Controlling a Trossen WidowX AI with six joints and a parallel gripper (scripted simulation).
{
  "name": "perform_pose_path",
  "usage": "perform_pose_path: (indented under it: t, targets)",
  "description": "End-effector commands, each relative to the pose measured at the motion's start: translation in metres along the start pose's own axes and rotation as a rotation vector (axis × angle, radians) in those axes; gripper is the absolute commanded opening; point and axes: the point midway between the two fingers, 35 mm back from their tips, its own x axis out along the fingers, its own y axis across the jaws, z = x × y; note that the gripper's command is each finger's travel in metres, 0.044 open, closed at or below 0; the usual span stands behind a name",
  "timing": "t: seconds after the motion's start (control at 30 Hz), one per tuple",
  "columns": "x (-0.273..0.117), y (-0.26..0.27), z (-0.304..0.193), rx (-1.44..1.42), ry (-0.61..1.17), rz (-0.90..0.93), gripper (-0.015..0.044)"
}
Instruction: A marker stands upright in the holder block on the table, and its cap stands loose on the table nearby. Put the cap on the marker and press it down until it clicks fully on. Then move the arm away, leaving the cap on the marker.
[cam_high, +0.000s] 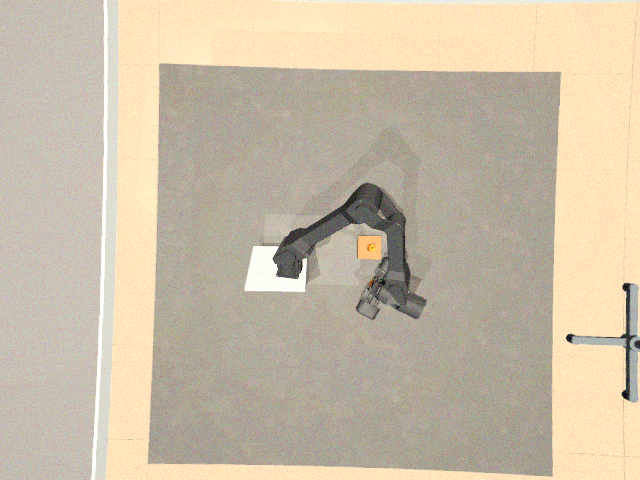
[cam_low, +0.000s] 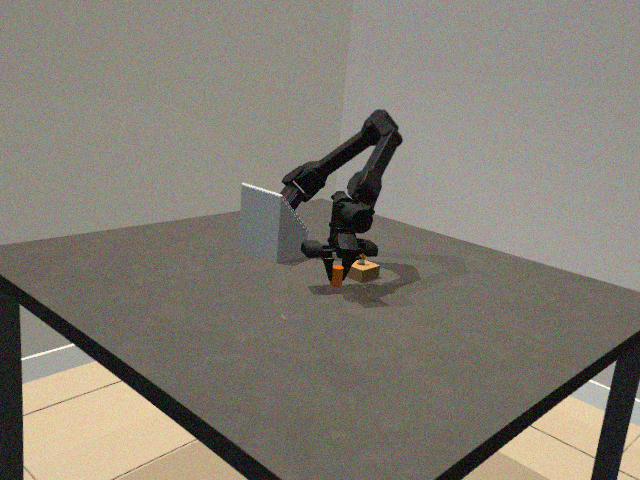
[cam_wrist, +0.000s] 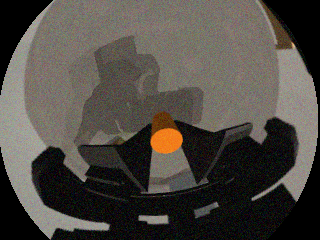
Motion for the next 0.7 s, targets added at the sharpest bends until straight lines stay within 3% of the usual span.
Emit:
perform_pose_path:
  t: [0.0,0.67]
  targets:
    - [-0.011,0.0,0.004,-0.007,-0.011,-0.003,0.0]
    - [-0.057,0.007,-0.001,-0.015,-0.012,0.002,0.0]
